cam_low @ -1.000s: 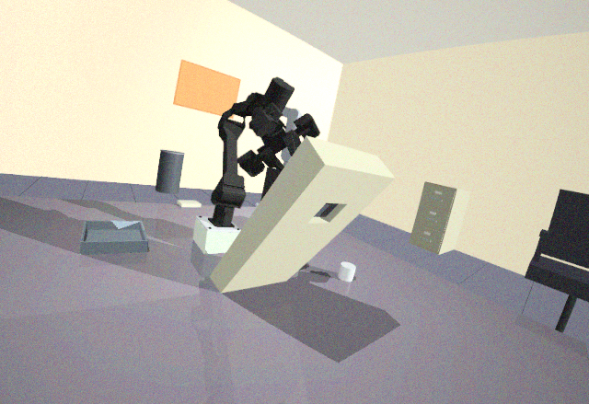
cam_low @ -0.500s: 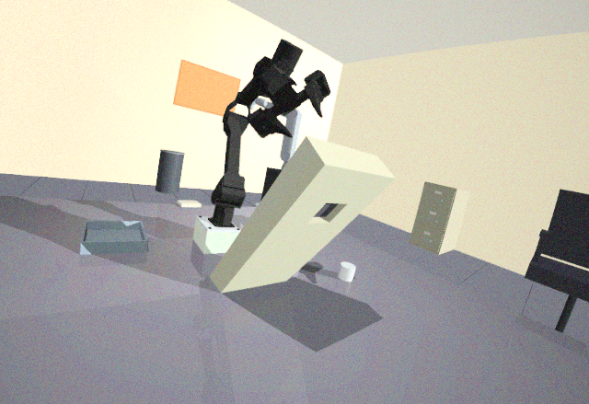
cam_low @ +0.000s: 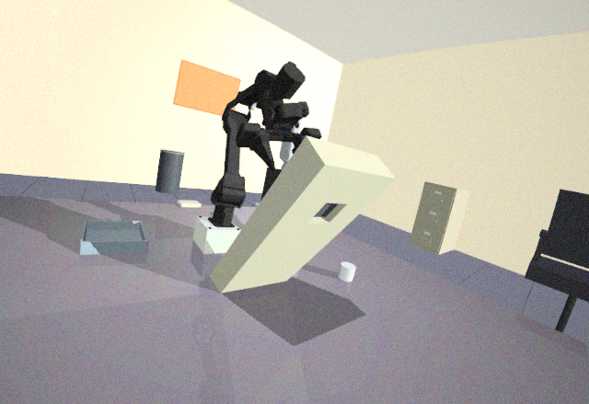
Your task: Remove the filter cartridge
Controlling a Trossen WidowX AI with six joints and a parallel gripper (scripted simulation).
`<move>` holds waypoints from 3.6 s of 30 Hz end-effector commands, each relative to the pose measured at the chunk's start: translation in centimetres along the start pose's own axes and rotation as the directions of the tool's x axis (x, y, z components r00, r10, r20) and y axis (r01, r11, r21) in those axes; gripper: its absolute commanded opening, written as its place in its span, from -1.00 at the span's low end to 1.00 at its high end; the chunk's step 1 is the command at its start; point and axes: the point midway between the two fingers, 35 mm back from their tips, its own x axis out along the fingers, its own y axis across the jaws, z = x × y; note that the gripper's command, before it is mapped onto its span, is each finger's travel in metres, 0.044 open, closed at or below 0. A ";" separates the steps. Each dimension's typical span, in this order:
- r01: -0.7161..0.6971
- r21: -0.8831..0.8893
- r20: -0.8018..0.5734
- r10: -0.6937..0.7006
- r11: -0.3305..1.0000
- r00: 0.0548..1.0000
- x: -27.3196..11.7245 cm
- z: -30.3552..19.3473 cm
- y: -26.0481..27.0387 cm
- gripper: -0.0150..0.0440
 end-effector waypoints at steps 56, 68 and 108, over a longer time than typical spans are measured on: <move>-0.003 -0.247 -0.130 -0.030 0.969 0.991 6.8 -3.7 -0.9 0.21; -0.002 -0.247 -0.129 -0.031 0.969 0.991 6.2 -1.9 -0.4 -0.49; 0.003 -0.254 -0.146 -0.041 0.967 0.988 -1.7 1.5 -4.8 -0.49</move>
